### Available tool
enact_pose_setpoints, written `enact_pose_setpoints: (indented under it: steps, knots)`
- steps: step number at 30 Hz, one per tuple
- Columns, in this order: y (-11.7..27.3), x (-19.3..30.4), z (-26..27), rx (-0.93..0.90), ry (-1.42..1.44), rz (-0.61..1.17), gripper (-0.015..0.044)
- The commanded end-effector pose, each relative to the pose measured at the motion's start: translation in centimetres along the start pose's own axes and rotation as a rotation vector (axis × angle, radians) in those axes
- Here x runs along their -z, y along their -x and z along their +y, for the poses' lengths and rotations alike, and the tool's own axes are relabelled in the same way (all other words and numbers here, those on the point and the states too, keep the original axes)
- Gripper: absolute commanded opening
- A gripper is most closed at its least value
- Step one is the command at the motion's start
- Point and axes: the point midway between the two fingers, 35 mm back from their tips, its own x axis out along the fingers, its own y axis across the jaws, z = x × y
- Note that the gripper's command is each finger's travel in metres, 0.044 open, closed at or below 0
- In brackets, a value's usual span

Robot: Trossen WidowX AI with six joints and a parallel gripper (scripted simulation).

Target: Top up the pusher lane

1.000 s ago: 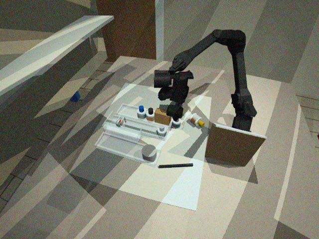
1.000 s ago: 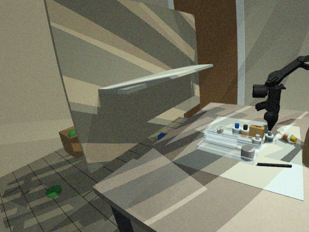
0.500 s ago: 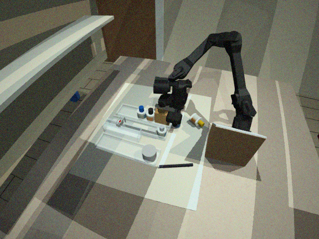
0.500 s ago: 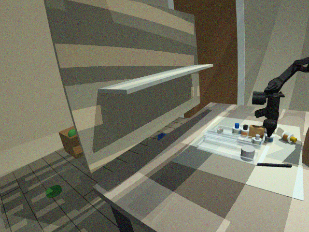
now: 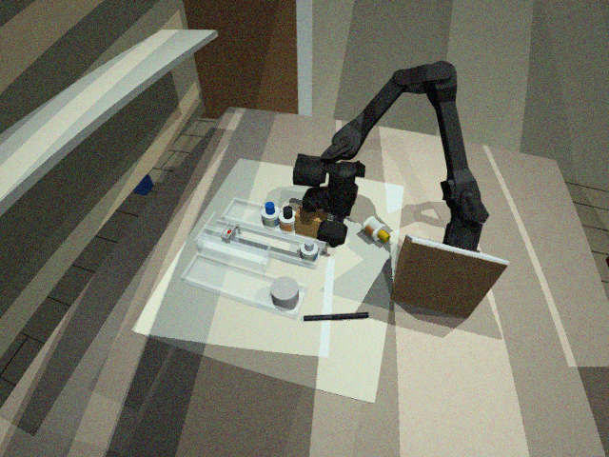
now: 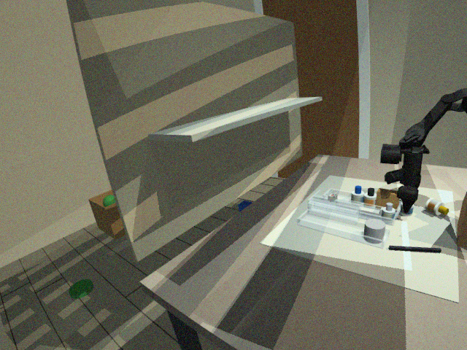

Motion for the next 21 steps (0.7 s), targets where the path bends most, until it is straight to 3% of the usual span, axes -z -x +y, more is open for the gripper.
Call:
enact_pose_setpoints:
  steps: [1,7,14,20,21]
  knots:
    - [-0.1,0.1,0.0,0.004,0.007,-0.001,0.0361]
    - [-0.1,0.1,0.0,0.004,0.007,-0.001,0.0204]
    - [-0.1,0.1,0.0,0.004,0.007,-0.001,0.0157]
    - [0.1,0.7,1.1,0.01,0.02,0.006,0.0]
    - [0.3,0.7,1.3,0.012,0.023,0.007,0.0]
